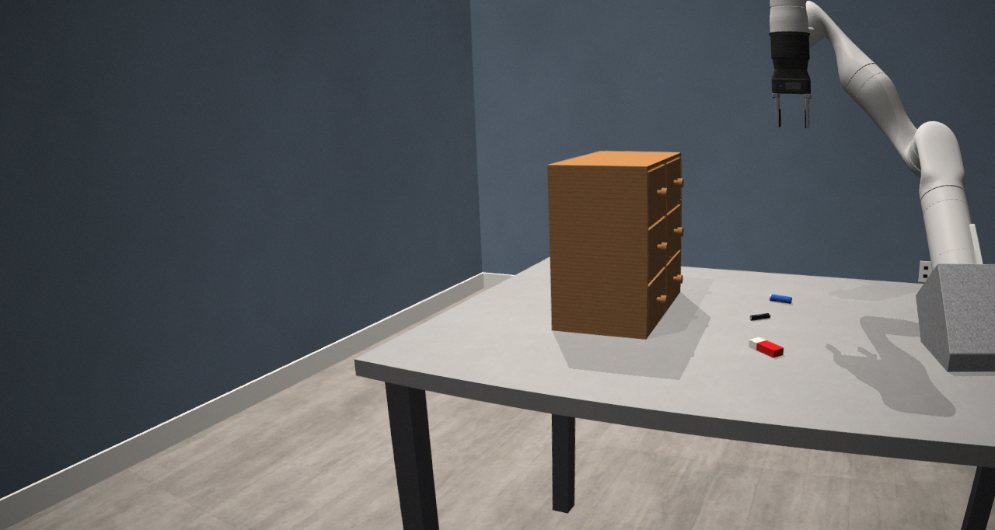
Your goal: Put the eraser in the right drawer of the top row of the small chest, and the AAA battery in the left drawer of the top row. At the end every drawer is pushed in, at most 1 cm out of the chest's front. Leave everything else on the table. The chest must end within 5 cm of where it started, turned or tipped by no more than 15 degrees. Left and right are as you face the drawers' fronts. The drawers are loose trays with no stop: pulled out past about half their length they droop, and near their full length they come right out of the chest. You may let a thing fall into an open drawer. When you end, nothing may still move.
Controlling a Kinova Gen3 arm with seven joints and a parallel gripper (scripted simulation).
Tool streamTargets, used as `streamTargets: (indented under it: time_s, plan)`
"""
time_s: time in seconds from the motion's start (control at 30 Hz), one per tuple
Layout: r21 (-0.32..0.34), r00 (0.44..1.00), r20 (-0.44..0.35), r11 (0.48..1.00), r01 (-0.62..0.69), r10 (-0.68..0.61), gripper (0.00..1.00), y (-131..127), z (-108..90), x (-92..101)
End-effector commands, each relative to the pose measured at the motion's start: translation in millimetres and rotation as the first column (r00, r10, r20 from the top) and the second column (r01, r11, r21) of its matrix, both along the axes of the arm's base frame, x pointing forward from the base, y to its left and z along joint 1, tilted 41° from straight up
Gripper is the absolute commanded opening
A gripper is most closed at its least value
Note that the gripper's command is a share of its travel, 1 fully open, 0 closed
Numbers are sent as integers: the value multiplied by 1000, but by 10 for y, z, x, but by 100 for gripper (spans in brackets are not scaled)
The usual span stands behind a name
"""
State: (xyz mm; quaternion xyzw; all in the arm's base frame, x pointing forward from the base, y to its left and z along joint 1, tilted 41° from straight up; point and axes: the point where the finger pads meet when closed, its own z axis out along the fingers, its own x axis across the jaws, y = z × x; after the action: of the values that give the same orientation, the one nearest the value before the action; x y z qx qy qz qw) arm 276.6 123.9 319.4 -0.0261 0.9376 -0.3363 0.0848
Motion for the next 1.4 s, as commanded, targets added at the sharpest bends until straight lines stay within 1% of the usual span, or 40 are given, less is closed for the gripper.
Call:
streamTargets:
  time_s: [0.0,0.33,0.47,0.63,0.8,0.87,0.9,1.03,1.13,1.23,1.37]
  plan:
    - [1,1000,1,1000,-1,1,100,4,3,-1]
    - [1,1000,2,1000,0,0,100,4,3,-1]
    - [4,1000,13,1000,15,-15,100,4,3,2]
    - [18,996,56,997,70,-71,100,4,1,15]
    - [50,976,132,984,168,-174,100,4,-1,42]
    - [50,976,132,984,168,-174,100,4,-1,42]
    - [59,968,151,979,193,-200,100,5,-1,49]
    - [107,919,235,948,300,-317,100,7,-4,85]
    - [156,859,300,910,384,-414,100,10,-7,120]
    - [215,780,362,860,463,-511,100,14,-9,162]
    - [304,647,430,776,552,-629,100,20,-10,227]
